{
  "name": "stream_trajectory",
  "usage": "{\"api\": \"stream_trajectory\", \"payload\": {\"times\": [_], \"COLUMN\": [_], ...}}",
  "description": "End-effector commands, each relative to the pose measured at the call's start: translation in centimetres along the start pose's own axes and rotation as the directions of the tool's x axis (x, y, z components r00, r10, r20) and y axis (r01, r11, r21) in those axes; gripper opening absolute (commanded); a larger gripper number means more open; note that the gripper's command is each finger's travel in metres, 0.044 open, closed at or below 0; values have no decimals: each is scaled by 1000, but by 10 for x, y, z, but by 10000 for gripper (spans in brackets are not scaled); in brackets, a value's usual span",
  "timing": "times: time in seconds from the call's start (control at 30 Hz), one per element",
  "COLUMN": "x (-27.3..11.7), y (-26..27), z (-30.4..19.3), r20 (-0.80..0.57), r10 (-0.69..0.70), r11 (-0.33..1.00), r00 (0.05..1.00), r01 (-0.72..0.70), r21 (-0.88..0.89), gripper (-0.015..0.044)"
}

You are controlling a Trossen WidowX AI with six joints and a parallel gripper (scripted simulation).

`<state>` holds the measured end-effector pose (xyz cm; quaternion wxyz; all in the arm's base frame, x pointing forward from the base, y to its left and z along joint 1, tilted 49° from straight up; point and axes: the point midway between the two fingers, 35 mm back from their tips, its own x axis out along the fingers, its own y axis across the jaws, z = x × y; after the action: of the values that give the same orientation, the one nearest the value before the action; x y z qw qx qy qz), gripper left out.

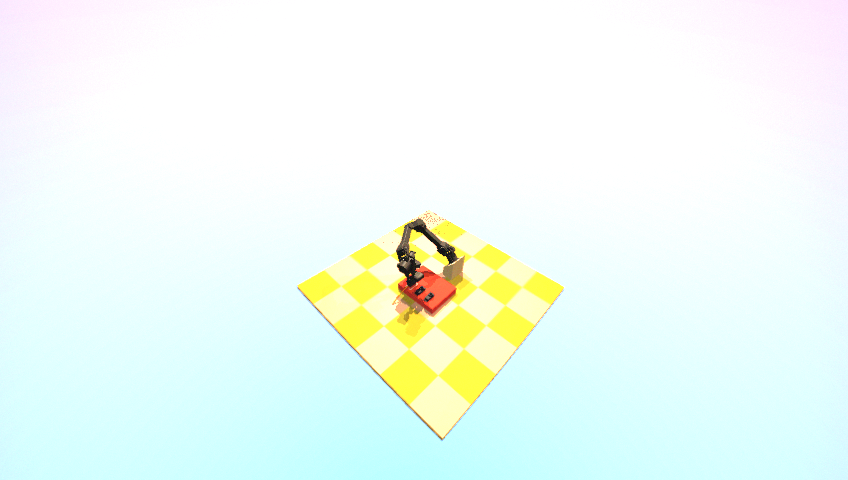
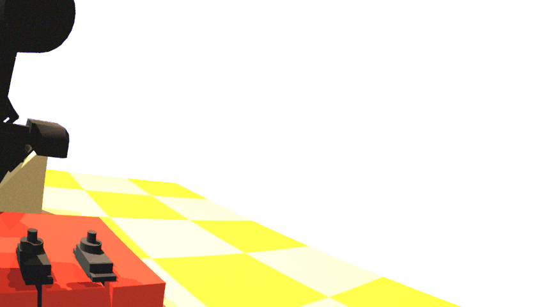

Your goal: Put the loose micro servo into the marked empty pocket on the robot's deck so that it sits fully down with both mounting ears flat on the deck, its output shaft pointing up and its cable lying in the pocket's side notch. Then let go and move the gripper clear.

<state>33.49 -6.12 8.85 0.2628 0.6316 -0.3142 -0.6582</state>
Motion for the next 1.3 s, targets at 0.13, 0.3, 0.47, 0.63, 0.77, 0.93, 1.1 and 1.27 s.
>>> {"api": "stream_trajectory", "payload": {"times": [0.13, 0.3, 0.47, 0.63, 0.77, 0.93, 1.1, 1.27], "x": [5, 5, 9, 13, 16, 19, 21, 24], "y": [0, 0, 0, 0, 0, 0, 0, 0], "z": [1, 1, 1, 1, 1, 1, 1, 1], "r20": [-1, -1, -1, -1, -1, -1, -1, -1], "r10": [6, 6, 6, 6, 6, 7, 7, 7], "r11": [1000, 1000, 1000, 1000, 1000, 1000, 1000, 1000], "r00": [1000, 1000, 1000, 1000, 1000, 1000, 1000, 1000], "r01": [-6, -6, -6, -6, -7, -7, -7, -7], "r21": [-9, -9, -9, -9, -9, -9, -9, -9], "gripper": [0, 0, 0, 0, 0, 0, 0, 0]}}
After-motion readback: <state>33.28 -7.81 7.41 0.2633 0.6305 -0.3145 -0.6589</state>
